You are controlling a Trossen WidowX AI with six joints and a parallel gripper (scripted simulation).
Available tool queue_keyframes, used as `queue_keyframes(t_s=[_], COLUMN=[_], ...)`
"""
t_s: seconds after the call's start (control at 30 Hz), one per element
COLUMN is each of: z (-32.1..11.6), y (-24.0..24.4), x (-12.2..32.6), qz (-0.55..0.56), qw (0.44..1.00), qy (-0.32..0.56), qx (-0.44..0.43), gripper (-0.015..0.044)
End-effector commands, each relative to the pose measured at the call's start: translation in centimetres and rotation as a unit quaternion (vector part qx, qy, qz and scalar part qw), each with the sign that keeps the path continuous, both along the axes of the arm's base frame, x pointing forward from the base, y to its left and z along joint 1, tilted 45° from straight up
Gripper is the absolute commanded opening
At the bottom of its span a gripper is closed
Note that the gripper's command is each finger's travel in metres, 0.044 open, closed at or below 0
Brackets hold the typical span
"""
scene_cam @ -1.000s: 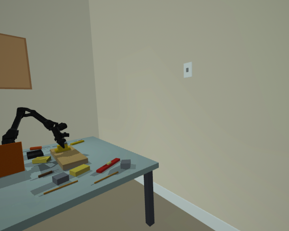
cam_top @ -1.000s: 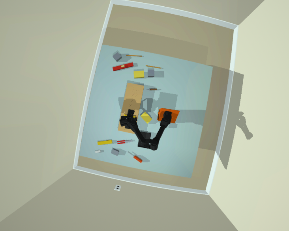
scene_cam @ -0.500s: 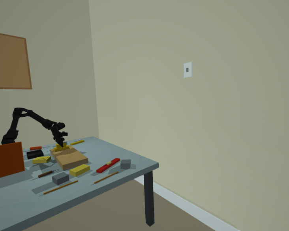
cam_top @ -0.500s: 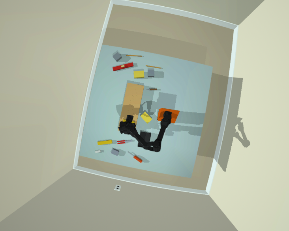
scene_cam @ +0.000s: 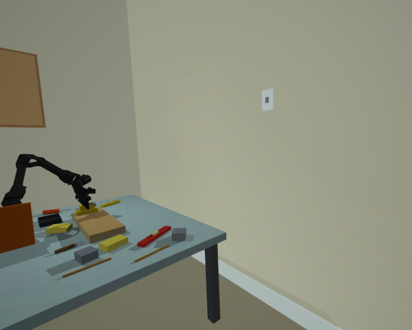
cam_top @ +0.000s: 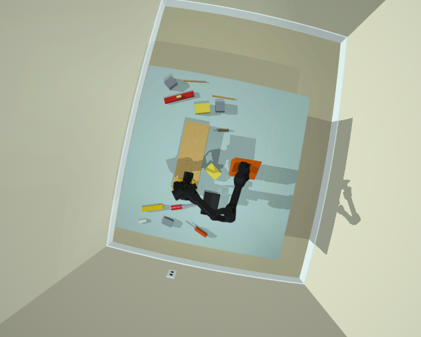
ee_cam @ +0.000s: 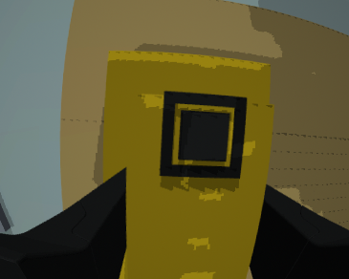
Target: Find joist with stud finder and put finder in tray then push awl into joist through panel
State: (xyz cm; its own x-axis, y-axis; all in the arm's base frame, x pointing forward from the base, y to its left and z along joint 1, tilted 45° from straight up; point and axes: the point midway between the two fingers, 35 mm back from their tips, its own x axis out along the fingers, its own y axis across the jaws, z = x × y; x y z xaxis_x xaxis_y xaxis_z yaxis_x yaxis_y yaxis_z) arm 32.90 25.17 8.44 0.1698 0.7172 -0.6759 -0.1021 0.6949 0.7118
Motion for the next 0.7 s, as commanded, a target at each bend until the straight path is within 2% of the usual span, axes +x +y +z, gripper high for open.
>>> queue_keyframes(t_s=[0.0, 0.67], z=[0.0, -4.6], y=[0.0, -4.4], x=[0.0, 0.5], qz=[0.001, -0.001], qw=[1.0, 1.0], qy=[0.0, 0.002], qx=[0.0, -0.002], gripper=[0.0, 0.0])
